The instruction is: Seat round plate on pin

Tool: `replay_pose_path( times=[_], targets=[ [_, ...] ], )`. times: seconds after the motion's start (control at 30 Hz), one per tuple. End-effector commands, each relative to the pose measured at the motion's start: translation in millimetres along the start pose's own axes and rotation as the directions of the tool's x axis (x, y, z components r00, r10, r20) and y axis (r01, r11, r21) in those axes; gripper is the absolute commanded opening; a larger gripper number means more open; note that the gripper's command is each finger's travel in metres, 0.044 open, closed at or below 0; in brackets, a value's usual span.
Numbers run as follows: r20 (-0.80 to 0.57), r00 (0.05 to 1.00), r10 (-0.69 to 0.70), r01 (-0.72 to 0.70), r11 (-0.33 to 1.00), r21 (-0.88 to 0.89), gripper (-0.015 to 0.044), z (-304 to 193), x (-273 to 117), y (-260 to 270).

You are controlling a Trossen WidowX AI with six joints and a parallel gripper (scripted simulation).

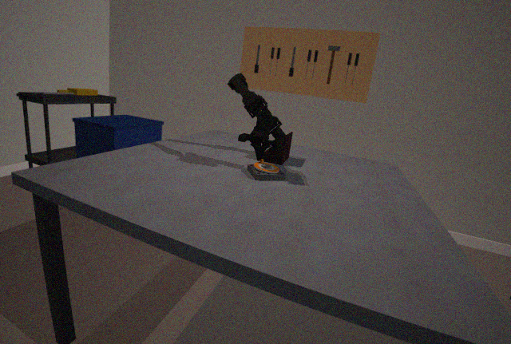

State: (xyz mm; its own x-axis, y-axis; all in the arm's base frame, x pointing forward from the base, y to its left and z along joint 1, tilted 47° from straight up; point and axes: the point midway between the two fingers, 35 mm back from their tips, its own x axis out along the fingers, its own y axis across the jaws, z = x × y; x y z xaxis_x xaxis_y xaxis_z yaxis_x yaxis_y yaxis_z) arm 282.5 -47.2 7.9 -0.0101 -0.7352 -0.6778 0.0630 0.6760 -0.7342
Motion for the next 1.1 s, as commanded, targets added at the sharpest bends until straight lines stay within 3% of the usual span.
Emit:
replay_pose_path(
  times=[0.0,0.3,0.6,1.07],
  targets=[
    [-0.005,1.0,0.004,-0.004,1.0,-0.001,0.0,-6.0,0.0,3.0],
    [-0.005,1.0,0.005,-0.005,1.0,-0.001,0.0,-9.4,-2.0,6.8],
    [-0.006,1.0,0.007,-0.007,1.0,-0.001,0.0,-11.5,-45.6,6.7],
    [-0.008,1.0,0.0,0.0,1.0,-0.012,0.0,-11.7,-37.0,8.2]
  ],
)
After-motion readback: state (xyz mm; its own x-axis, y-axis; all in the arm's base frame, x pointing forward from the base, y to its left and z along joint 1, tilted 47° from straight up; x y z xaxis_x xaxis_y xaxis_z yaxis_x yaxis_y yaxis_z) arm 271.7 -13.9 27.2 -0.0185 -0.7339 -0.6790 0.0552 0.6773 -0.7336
